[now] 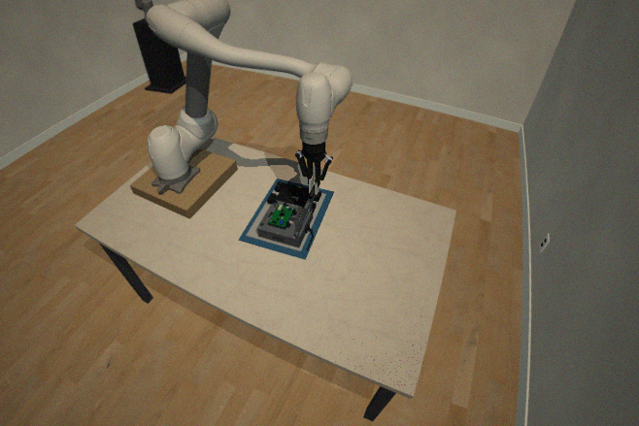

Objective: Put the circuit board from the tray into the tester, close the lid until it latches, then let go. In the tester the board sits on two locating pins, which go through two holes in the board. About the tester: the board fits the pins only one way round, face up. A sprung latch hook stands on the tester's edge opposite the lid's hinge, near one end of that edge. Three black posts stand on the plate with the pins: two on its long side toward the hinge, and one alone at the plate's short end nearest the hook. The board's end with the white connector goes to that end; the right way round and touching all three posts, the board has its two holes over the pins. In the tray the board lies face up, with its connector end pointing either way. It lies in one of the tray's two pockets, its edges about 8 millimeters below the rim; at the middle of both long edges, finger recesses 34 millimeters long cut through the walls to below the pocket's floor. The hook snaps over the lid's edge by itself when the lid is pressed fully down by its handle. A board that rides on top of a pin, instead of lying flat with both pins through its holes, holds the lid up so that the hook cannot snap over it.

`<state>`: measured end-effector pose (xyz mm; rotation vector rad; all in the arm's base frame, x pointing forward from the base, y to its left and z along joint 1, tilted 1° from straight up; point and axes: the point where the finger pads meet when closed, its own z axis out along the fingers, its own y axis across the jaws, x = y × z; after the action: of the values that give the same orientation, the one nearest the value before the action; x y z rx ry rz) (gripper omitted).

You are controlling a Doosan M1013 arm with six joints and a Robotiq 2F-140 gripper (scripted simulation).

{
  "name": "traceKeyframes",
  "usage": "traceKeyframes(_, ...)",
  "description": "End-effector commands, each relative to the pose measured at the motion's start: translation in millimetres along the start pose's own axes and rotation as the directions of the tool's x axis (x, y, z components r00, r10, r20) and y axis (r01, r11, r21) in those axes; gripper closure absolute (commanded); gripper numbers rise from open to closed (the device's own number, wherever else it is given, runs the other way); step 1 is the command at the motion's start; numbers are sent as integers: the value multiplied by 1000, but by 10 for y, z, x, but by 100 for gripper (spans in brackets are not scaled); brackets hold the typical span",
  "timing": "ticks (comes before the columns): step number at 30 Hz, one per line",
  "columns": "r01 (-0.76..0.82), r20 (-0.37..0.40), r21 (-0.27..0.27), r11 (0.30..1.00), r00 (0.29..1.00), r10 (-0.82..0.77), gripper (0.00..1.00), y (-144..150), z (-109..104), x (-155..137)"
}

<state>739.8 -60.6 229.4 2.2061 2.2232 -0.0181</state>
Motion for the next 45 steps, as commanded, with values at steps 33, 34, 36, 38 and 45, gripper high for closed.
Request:
traceKeyframes(33,0,0,1,1000,1000,0,100,-194,-35,0)
traceKeyframes(34,0,0,1,1000,1000,0,100,-204,-36,0)
traceKeyframes(36,0,0,1,1000,1000,0,100,-223,-39,0)
traceKeyframes(38,0,0,1,1000,1000,0,100,-243,-41,0)
traceKeyframes(45,0,0,1,1000,1000,0,100,-320,-47,0)
